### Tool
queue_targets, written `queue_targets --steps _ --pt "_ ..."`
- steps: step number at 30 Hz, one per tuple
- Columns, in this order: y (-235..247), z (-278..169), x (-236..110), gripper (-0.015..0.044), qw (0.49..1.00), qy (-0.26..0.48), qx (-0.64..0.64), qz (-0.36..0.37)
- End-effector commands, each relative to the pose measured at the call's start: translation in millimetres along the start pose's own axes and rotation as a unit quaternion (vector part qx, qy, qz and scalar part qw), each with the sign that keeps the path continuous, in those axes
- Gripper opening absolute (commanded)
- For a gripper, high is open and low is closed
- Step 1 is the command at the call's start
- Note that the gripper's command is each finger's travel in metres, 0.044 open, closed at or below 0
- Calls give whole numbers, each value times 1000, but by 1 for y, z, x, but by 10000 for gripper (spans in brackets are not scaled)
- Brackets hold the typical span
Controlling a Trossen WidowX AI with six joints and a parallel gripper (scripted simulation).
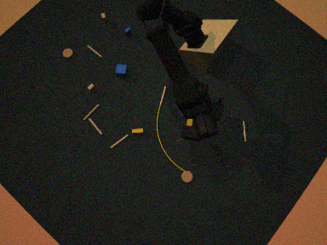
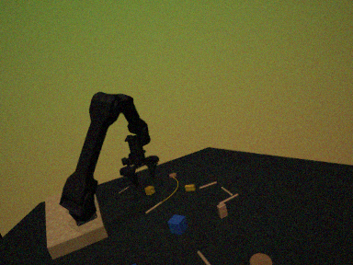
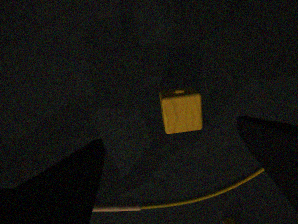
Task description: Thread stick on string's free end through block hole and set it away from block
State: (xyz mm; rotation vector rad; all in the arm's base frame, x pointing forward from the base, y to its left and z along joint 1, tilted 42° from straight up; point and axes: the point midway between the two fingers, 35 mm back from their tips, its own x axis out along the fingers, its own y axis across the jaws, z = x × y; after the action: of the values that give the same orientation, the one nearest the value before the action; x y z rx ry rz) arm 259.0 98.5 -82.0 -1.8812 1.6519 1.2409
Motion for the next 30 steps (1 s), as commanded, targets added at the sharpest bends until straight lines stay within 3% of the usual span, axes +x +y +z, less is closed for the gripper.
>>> queue_targets --steps 1,13,21,30 --pt "-2 4 0 440 999 22 -38 -4" --pt "-1 3 0 440 999 18 -34 -2" --pt "-1 4 0 242 999 18 -34 -2" --pt "-1 4 0 242 999 18 -34 -2"
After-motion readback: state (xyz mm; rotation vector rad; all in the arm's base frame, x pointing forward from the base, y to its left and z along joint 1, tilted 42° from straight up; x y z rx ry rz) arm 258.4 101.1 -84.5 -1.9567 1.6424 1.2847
